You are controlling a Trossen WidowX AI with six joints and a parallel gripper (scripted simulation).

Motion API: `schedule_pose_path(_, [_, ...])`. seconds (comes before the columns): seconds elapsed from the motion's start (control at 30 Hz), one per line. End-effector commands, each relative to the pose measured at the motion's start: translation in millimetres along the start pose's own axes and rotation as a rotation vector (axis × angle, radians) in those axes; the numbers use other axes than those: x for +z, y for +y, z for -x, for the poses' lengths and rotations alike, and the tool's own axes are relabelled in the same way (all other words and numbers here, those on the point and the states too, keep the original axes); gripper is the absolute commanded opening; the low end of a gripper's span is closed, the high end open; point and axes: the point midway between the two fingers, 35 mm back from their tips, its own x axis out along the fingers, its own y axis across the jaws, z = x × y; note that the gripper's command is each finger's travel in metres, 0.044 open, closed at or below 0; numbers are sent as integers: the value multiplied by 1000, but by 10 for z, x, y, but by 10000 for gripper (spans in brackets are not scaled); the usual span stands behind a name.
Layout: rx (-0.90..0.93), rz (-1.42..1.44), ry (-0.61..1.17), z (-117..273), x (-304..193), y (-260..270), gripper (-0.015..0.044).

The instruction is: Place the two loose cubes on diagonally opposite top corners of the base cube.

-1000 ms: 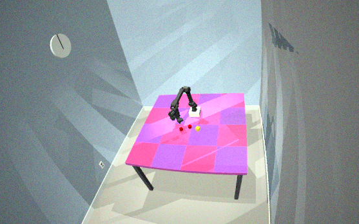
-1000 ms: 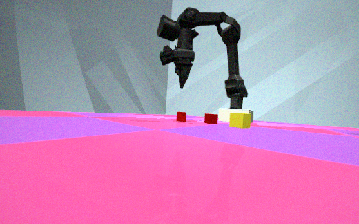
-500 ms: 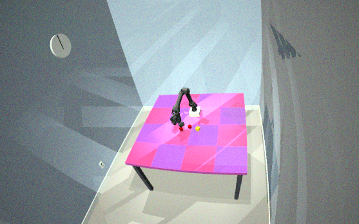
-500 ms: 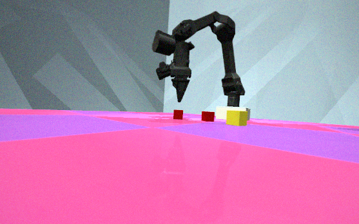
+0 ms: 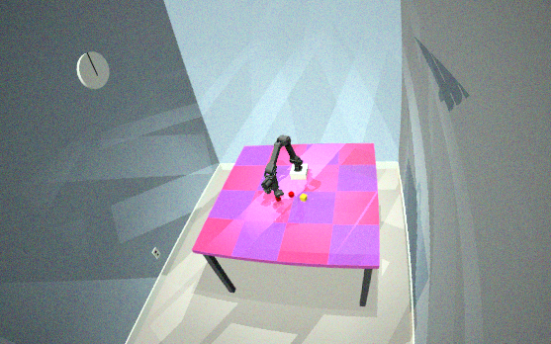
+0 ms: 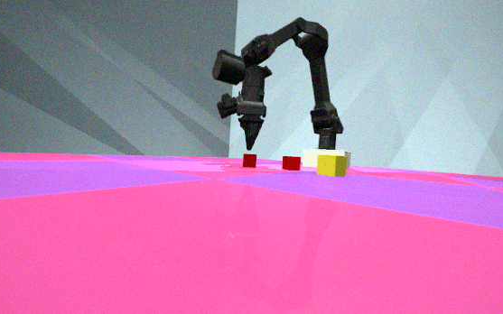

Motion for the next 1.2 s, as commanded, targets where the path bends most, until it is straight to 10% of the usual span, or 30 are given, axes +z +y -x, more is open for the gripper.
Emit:
schedule_pose_path(0.0, [-2,-3,10,-82,-27,-9,265])
schedule_pose_path(0.43, [-2,-3,10,-269,-34,-13,265])
schedule_pose_path(0.63, [-2,-3,10,-269,-34,-13,107])
schedule_pose_path(1.17, [3,27,-13,22,10,37,105])
